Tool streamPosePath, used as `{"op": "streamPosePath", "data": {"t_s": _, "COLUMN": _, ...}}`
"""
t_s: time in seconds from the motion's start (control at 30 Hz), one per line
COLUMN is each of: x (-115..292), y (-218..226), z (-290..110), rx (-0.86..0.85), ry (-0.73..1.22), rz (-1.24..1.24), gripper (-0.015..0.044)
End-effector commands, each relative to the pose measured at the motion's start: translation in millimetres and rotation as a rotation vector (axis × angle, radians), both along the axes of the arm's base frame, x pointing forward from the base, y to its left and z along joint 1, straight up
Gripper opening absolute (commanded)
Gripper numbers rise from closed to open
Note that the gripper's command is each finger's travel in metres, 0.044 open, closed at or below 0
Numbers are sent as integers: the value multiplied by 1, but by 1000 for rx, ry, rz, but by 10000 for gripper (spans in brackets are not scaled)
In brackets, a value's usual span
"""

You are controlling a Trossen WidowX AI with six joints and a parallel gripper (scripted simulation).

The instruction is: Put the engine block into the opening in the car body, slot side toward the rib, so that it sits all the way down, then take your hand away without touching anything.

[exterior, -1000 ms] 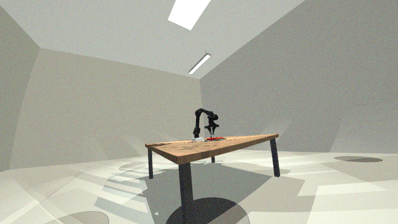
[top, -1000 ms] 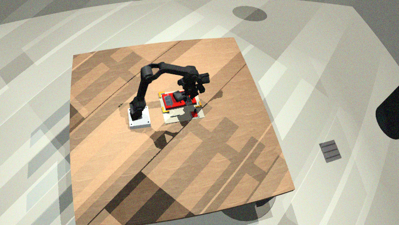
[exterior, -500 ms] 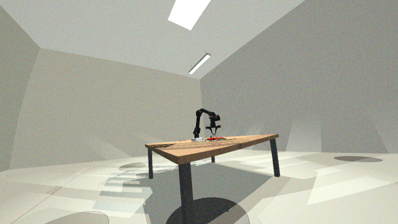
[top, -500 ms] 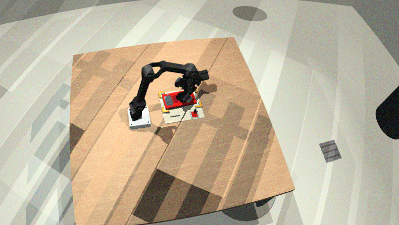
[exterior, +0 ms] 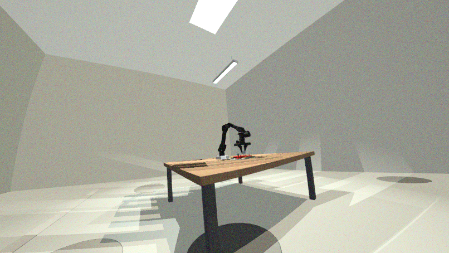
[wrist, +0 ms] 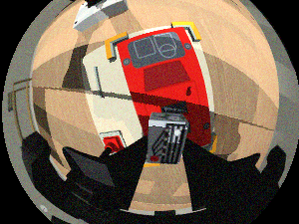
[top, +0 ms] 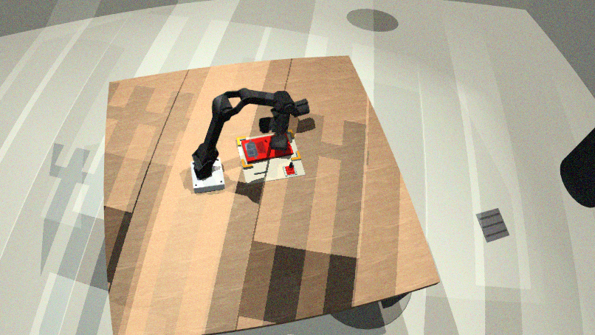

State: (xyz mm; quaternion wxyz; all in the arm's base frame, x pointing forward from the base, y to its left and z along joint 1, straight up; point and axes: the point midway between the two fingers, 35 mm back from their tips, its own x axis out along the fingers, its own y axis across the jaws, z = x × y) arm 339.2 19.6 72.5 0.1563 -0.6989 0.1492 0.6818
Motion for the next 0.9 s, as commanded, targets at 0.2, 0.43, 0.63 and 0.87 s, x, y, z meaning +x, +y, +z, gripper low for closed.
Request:
{"op": "streamPosePath", "data": {"t_s": 0.2, "x": 3, "y": 17, "z": -6, "rx": -6, "ry": -2, "rz": 336, "gripper": 0}}
{"op": "streamPosePath", "data": {"t_s": 0.43, "x": 3, "y": 18, "z": -6, "rx": -7, "ry": -2, "rz": 367, "gripper": 157}}
{"op": "streamPosePath", "data": {"t_s": 0.63, "x": 3, "y": 18, "z": -6, "rx": -7, "ry": -2, "rz": 367, "gripper": 158}}
{"op": "streamPosePath", "data": {"t_s": 0.87, "x": 3, "y": 18, "z": -6, "rx": -8, "ry": -2, "rz": 404, "gripper": 158}}
